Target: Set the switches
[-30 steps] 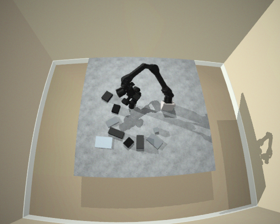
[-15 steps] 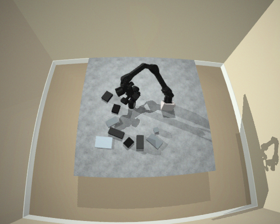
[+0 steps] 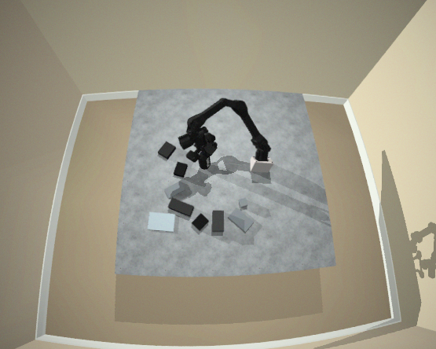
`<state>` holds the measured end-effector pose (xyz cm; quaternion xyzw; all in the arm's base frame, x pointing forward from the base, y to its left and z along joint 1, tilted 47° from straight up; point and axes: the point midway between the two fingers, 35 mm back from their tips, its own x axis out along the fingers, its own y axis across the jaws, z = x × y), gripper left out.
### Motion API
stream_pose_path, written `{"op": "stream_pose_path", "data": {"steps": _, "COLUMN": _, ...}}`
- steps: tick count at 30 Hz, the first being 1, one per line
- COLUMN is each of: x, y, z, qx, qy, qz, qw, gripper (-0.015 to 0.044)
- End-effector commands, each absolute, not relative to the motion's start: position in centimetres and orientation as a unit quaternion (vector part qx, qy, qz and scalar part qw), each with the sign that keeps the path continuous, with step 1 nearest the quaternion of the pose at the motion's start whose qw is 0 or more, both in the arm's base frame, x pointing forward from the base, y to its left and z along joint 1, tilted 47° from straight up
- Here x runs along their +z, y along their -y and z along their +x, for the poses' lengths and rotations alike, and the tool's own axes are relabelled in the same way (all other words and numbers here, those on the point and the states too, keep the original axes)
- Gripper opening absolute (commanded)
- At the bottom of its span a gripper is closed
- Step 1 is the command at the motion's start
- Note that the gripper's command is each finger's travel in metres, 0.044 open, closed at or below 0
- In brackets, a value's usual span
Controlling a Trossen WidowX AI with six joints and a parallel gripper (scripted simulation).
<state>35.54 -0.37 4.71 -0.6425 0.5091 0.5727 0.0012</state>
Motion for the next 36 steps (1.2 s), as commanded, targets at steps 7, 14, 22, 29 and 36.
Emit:
{"op": "stream_pose_path", "data": {"steps": 7, "x": 4.6, "y": 1.5, "z": 36.1, "qx": 0.565, "qy": -0.515, "qz": -0.645, "qw": -0.009, "gripper": 0.0336}}
{"op": "stream_pose_path", "data": {"steps": 14, "x": 4.8, "y": 1.8, "z": 36.5, "qx": 0.56, "qy": -0.515, "qz": -0.649, "qw": -0.013, "gripper": 0.0335}}
{"op": "stream_pose_path", "data": {"steps": 22, "x": 4.9, "y": 2.2, "z": 36.9, "qx": 0.554, "qy": -0.514, "qz": -0.655, "qw": -0.018, "gripper": 0.0335}}
{"op": "stream_pose_path", "data": {"steps": 29, "x": 5.1, "y": 2.6, "z": 37.2, "qx": 0.548, "qy": -0.514, "qz": -0.659, "qw": -0.022, "gripper": 0.0335}}
{"op": "stream_pose_path", "data": {"steps": 36, "x": 5.2, "y": 2.9, "z": 37.6, "qx": 0.542, "qy": -0.514, "qz": -0.664, "qw": -0.027, "gripper": 0.0335}}
